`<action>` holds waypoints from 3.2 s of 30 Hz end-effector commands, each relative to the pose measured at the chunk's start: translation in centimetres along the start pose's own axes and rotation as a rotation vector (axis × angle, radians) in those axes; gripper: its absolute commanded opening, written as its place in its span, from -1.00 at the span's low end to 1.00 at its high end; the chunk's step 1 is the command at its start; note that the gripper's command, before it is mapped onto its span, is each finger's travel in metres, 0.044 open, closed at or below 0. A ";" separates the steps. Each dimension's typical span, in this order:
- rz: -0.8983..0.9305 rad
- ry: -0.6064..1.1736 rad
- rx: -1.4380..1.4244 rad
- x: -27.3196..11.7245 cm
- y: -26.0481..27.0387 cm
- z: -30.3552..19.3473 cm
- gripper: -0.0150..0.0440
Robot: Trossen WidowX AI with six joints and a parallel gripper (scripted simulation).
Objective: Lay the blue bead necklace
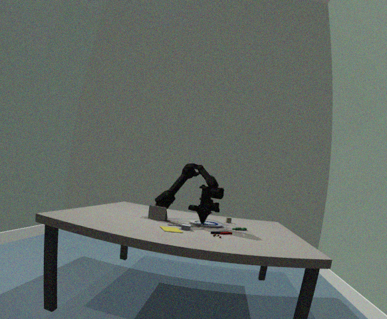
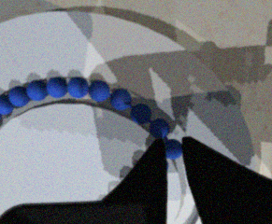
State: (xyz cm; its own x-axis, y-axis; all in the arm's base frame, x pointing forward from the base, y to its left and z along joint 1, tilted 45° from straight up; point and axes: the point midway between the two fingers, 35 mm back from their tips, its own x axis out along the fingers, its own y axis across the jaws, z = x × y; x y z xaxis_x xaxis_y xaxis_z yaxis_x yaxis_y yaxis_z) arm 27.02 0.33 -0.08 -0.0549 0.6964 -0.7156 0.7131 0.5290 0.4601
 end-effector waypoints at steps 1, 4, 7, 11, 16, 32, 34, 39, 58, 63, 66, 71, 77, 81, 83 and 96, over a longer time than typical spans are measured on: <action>0.006 0.001 0.000 -0.6 0.1 0.0 -0.49; 0.007 0.001 0.000 -0.7 0.1 0.0 -0.49; 0.007 0.001 0.000 -0.6 0.0 0.0 -0.49; 0.007 0.001 0.000 0.0 -0.1 0.1 -0.49; 0.007 0.001 0.000 0.4 -0.1 0.1 -0.49; 0.006 -0.001 -0.001 -0.5 -0.1 0.2 0.93; 0.005 0.000 0.000 -0.3 -0.1 0.1 1.00; 0.007 0.001 0.000 -0.7 -0.1 0.1 1.00; 0.001 -0.003 -0.635 -1.8 2.9 -2.6 0.38; 0.001 -0.003 -1.214 -2.7 5.4 -5.6 -0.07; 0.005 -0.003 -1.560 -3.3 6.6 -7.5 -0.08; 0.010 -0.005 -1.847 -3.7 7.6 -9.2 -0.08; 0.010 -0.005 -1.847 -3.7 7.6 -9.2 -0.08; 0.010 -0.005 -1.847 -3.6 7.6 -9.2 -0.08; 0.010 -0.005 -1.847 -3.1 7.6 -9.1 -0.08; 0.004 -0.012 -1.851 -1.9 7.8 -9.0 -0.08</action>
State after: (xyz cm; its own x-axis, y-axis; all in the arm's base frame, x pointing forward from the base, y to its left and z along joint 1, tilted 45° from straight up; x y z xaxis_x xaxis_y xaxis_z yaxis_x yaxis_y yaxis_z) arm 26.61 7.12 9.87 -0.0377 0.6970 -0.7161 -0.8726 0.3262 0.3635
